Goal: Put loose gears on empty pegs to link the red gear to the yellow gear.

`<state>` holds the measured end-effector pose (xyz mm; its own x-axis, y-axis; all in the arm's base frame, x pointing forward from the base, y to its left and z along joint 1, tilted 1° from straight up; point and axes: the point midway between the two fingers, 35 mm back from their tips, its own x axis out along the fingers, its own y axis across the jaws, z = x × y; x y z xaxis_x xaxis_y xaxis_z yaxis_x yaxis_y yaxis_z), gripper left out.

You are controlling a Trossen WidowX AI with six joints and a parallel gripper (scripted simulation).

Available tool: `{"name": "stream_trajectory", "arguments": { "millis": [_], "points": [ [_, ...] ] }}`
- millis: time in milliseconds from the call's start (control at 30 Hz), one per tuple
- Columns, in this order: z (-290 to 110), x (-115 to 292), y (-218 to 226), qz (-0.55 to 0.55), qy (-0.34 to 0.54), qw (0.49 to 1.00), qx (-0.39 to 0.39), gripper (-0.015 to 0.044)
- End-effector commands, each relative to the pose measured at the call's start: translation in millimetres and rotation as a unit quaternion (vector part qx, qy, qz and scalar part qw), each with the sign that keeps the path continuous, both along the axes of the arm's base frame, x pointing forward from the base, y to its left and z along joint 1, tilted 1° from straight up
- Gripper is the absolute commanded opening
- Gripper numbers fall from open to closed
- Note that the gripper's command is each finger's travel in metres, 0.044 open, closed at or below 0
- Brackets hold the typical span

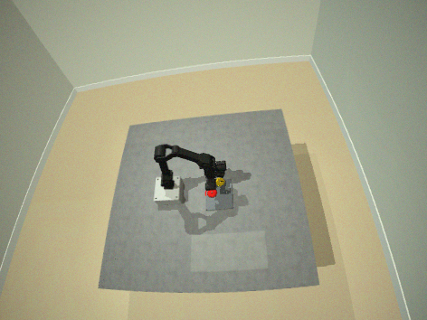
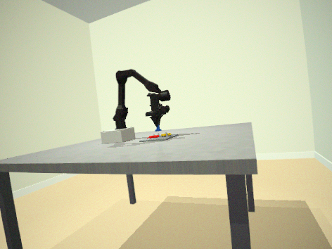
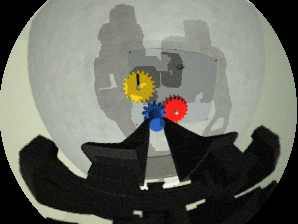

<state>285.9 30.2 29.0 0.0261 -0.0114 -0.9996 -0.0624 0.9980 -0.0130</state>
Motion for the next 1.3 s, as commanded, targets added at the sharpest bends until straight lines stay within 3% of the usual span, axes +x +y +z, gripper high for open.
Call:
{"name": "stream_trajectory", "arguments": {
  "millis": [0,733,1267],
  "points": [
    [-6.3,-0.7,-1.0,0.008,0.001,1.000,-0.002,0.0000],
    [-27.9,-0.3,-1.7,-0.223,-0.002,0.975,0.004,0.0000],
    [-31.3,-0.4,-0.6,-0.059,0.001,0.998,0.000,0.0000]
  ]
}}
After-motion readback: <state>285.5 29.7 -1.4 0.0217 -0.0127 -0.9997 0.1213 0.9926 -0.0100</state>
